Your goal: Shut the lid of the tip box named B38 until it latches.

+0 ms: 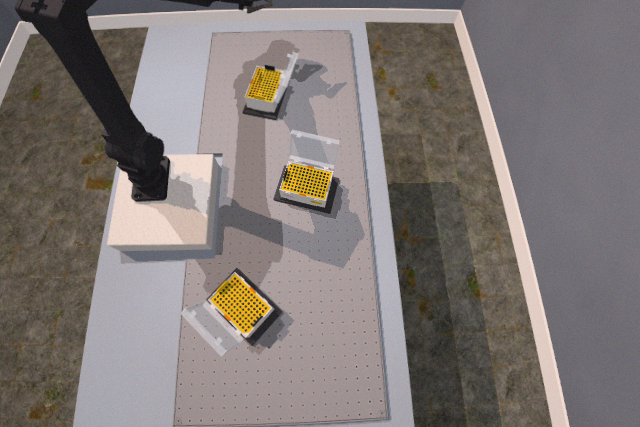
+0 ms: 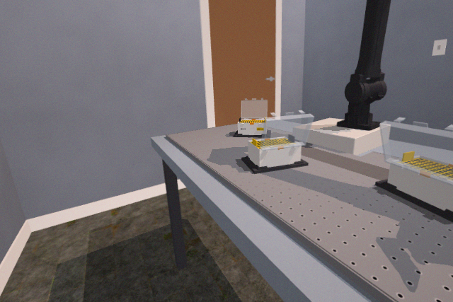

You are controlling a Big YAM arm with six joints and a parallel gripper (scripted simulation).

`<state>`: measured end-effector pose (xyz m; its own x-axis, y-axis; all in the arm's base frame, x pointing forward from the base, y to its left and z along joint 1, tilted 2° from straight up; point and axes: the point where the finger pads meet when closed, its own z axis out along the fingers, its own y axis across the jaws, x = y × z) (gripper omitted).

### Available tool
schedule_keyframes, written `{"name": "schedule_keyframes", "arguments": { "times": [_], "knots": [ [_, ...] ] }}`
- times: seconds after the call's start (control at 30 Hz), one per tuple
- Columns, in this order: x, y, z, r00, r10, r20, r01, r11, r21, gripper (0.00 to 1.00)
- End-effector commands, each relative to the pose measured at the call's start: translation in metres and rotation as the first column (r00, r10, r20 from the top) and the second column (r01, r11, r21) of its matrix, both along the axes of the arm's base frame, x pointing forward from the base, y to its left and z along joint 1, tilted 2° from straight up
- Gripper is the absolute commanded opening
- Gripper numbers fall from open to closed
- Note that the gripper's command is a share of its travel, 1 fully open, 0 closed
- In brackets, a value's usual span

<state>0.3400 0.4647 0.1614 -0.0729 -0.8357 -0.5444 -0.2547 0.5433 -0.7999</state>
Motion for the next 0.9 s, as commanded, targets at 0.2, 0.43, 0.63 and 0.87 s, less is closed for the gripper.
{"name": "schedule_keyframes", "arguments": {
  "times": [0.2, 0.43, 0.63, 0.87],
  "knots": [
    [-0.009, 0.019, 0.036, 0.994, 0.104, -0.038, -0.109, 0.974, -0.198, 1.0],
    [-0.017, 0.016, 0.038, 0.977, 0.175, -0.12, -0.208, 0.9, -0.383, 1.0],
    [-0.026, 0.009, 0.039, 0.953, 0.225, -0.202, -0.299, 0.8, -0.521, 1.0],
    [-0.033, 0.002, 0.04, 0.925, 0.256, -0.279, -0.377, 0.693, -0.615, 1.0]
  ]
}}
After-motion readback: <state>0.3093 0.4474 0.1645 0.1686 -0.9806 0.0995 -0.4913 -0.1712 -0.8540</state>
